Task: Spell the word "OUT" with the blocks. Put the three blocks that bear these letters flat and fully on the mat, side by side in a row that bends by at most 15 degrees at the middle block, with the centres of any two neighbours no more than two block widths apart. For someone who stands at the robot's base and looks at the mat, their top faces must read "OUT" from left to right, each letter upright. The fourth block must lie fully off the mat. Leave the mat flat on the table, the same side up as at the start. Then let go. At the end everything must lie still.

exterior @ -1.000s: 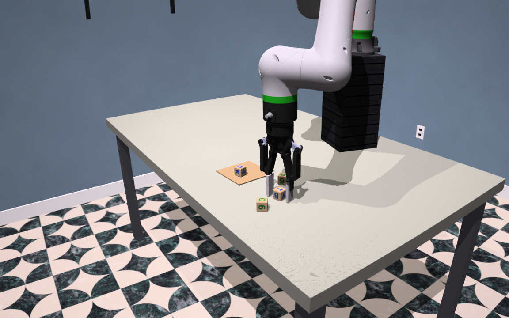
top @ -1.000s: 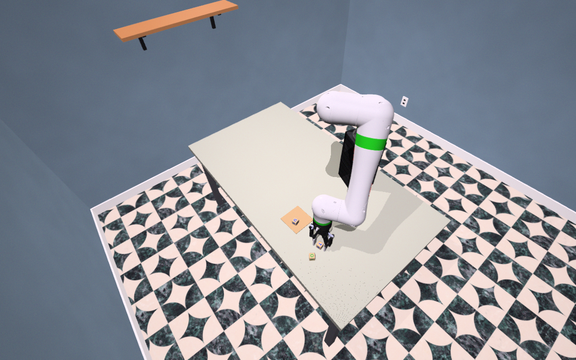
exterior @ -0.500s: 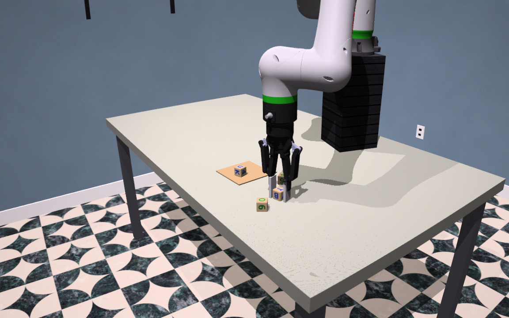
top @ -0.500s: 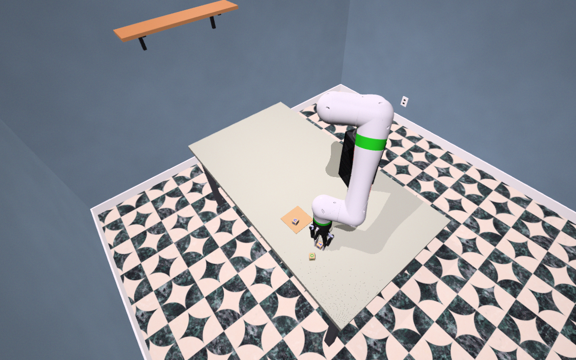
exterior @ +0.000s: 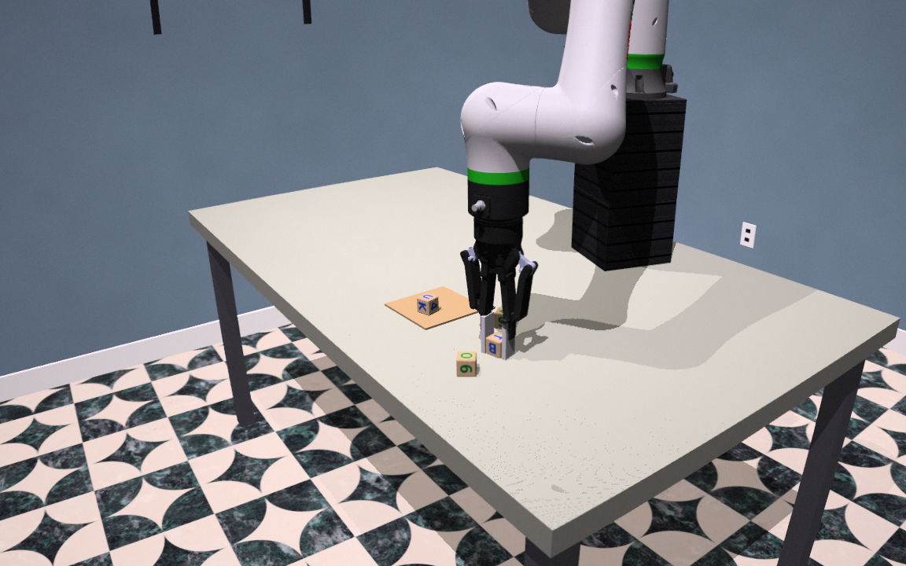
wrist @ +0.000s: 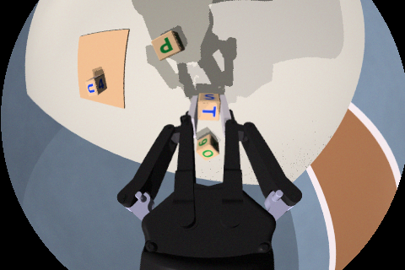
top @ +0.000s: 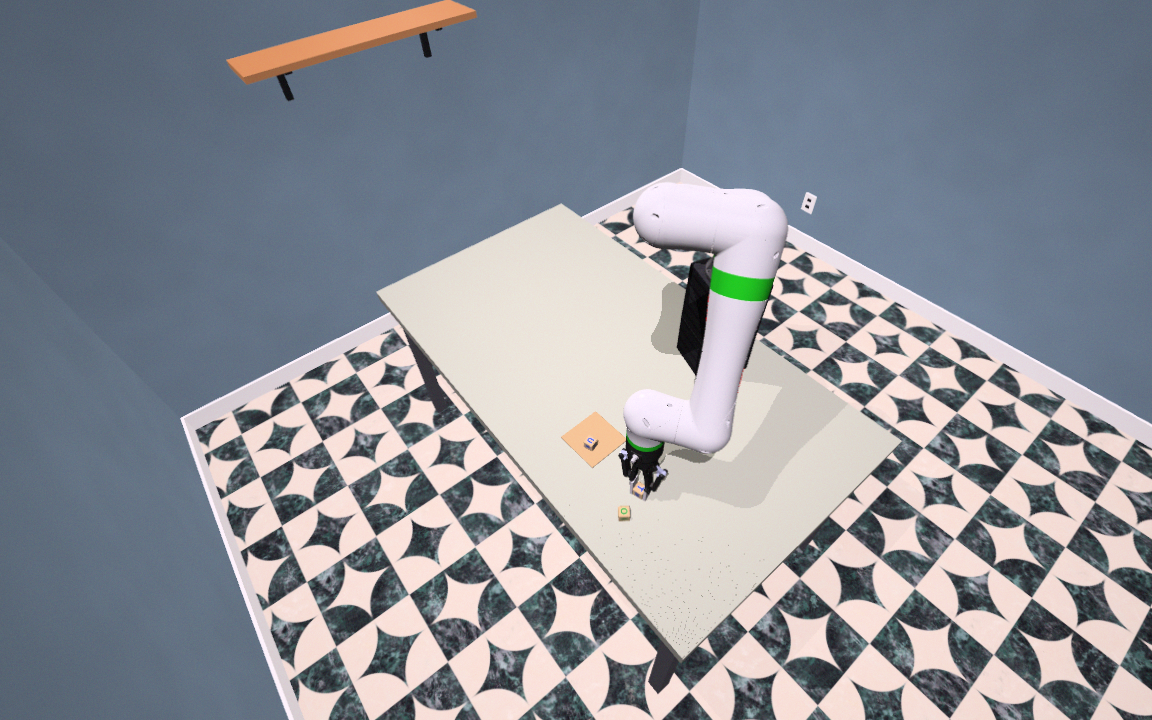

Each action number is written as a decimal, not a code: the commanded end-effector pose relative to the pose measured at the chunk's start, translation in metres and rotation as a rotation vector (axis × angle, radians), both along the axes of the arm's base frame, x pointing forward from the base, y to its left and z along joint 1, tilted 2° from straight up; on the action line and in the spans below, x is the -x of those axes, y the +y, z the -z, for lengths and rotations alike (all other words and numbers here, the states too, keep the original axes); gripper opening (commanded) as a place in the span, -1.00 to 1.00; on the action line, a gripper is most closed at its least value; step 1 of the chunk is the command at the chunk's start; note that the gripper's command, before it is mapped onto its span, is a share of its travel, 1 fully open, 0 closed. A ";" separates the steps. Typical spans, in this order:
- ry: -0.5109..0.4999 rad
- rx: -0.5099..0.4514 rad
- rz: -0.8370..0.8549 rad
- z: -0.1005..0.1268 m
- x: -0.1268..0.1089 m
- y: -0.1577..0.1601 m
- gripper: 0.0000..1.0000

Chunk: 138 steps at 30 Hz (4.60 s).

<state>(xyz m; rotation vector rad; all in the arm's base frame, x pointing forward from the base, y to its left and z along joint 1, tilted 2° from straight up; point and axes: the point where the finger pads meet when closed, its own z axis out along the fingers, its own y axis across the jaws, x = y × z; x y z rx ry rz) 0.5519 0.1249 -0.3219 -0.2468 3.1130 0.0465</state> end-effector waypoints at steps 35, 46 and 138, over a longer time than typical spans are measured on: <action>0.000 0.000 0.000 -0.002 0.000 0.000 -0.68; 0.000 0.000 0.000 -0.065 0.001 -0.002 -0.68; 0.060 -0.031 1.922 -0.095 0.065 -0.262 -0.68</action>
